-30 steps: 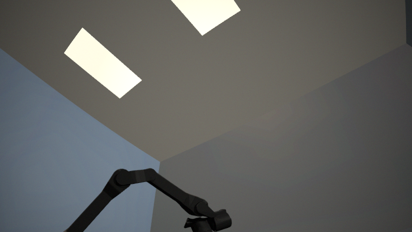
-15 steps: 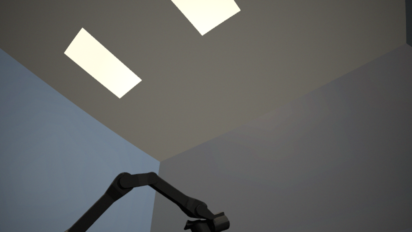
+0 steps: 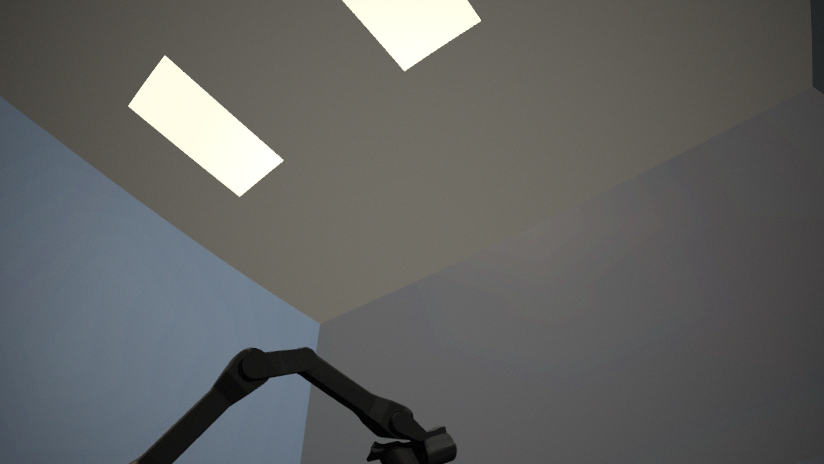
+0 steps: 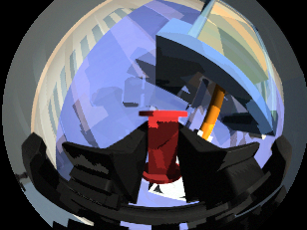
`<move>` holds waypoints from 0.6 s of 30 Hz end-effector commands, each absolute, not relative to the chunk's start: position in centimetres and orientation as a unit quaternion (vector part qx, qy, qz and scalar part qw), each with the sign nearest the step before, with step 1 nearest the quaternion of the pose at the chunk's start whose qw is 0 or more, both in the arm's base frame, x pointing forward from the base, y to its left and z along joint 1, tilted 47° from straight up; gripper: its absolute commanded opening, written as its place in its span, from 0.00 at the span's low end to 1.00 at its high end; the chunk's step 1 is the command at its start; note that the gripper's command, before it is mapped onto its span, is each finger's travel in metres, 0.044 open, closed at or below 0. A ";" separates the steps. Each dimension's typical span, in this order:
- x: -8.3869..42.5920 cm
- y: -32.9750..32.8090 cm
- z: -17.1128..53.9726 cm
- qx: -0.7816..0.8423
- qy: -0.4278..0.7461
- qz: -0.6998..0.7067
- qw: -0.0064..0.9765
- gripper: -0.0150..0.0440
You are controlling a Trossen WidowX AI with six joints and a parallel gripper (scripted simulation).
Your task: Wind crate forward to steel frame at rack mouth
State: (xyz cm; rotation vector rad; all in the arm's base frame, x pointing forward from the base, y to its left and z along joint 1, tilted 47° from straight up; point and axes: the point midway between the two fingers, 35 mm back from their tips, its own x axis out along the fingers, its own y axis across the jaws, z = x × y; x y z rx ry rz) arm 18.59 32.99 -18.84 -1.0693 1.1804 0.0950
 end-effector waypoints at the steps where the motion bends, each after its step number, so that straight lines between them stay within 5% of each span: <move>1: 16.2 33.5 -19.7 -0.479 0.543 0.058 0.687 0.25; 18: 14.2 33.6 -20.1 -0.479 0.543 0.059 0.687 0.25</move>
